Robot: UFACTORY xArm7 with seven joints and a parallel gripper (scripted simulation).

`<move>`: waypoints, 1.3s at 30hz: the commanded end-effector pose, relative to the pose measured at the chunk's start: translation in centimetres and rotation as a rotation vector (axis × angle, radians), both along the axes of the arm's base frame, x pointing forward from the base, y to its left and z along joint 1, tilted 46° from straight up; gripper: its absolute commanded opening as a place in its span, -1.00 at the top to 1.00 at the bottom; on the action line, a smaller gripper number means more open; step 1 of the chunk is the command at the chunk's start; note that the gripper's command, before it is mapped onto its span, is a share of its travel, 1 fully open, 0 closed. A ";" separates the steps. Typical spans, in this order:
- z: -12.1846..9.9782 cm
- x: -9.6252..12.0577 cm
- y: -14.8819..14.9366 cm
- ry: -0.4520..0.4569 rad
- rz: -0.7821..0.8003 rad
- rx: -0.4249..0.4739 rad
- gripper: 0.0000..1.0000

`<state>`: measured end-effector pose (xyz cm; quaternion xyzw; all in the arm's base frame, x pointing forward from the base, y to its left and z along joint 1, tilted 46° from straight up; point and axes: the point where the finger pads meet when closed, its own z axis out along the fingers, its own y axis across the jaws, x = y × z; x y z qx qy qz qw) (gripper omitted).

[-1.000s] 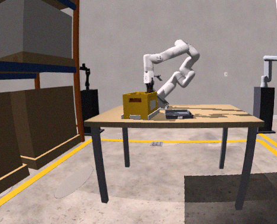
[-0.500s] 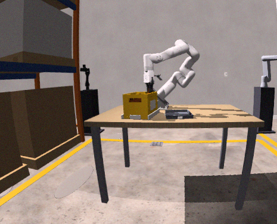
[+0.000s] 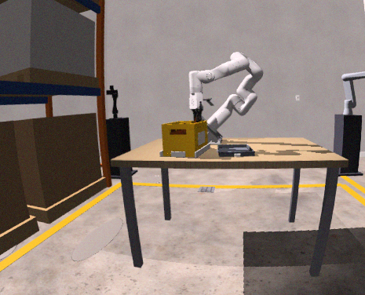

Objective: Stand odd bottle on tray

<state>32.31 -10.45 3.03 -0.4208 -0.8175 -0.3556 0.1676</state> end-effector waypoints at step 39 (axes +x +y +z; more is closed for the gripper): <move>2.2 0.0 -2.4 -0.002 -0.003 -0.003 1.00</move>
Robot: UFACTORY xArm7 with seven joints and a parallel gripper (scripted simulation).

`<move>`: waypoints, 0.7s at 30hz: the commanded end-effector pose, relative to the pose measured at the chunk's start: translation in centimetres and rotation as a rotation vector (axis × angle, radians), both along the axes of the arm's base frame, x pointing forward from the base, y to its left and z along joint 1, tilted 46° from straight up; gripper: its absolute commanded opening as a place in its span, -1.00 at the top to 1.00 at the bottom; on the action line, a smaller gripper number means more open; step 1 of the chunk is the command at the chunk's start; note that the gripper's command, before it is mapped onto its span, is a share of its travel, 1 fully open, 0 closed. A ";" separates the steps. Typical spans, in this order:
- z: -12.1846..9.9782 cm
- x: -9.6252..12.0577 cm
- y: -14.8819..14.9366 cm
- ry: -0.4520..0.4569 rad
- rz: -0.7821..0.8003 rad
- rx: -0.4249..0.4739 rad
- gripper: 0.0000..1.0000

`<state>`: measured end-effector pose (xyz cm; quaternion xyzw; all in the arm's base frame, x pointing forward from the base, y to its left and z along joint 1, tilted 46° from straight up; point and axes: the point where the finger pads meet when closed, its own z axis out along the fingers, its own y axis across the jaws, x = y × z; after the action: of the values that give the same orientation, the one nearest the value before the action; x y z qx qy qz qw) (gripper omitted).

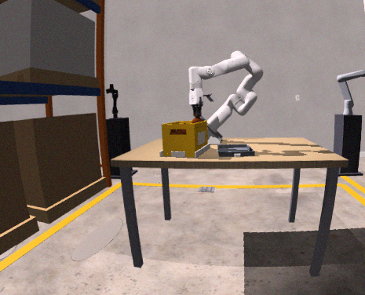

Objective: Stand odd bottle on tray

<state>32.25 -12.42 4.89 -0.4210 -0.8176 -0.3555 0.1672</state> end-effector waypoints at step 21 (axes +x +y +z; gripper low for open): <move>1.0 0.0 -1.1 -0.002 -0.002 -0.003 1.00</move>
<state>32.21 -13.31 5.76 -0.4208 -0.8175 -0.3556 0.1676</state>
